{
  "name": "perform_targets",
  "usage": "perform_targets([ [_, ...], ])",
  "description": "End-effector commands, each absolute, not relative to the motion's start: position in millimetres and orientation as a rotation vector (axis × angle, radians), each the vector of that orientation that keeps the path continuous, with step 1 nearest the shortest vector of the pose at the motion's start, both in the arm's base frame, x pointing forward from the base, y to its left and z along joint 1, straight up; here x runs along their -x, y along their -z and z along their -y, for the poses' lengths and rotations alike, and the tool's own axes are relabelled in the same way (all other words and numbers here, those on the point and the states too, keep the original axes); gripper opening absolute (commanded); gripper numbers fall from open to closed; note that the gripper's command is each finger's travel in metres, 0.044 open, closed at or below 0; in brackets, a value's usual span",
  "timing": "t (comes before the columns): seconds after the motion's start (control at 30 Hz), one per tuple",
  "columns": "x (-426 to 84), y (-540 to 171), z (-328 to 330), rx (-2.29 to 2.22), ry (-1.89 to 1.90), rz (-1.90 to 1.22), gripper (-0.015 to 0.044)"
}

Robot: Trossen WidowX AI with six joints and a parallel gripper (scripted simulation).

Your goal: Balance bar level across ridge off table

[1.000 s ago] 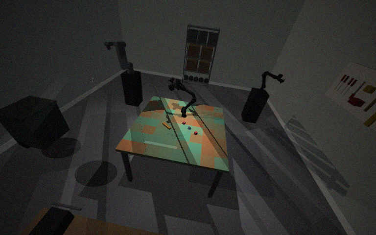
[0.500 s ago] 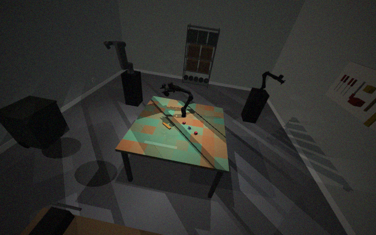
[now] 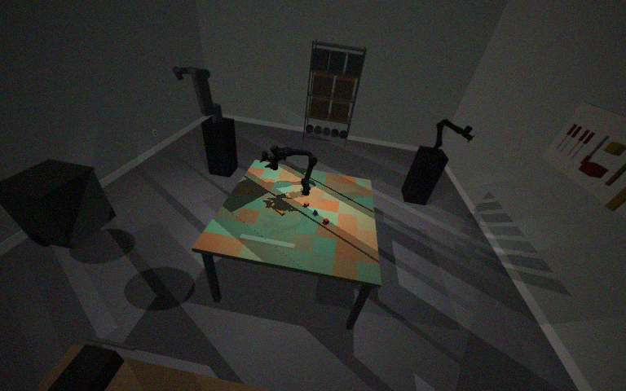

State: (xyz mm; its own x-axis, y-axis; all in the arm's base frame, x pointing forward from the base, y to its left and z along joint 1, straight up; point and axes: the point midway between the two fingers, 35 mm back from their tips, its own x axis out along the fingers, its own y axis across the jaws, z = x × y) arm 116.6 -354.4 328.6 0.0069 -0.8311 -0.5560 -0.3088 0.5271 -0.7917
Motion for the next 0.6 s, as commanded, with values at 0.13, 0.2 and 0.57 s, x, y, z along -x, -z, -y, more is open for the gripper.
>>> perform_targets([
  [0.13, -164.2, -280.7, 347.5, 0.991, 0.276, -1.539, 0.0315],
  [0.2, -176.4, -268.3, 343.3, 0.982, 0.205, -1.529, 0.0315],
  [0.57, -236.6, -202.5, 305.6, 0.912, -0.170, -1.478, 0.0315],
])
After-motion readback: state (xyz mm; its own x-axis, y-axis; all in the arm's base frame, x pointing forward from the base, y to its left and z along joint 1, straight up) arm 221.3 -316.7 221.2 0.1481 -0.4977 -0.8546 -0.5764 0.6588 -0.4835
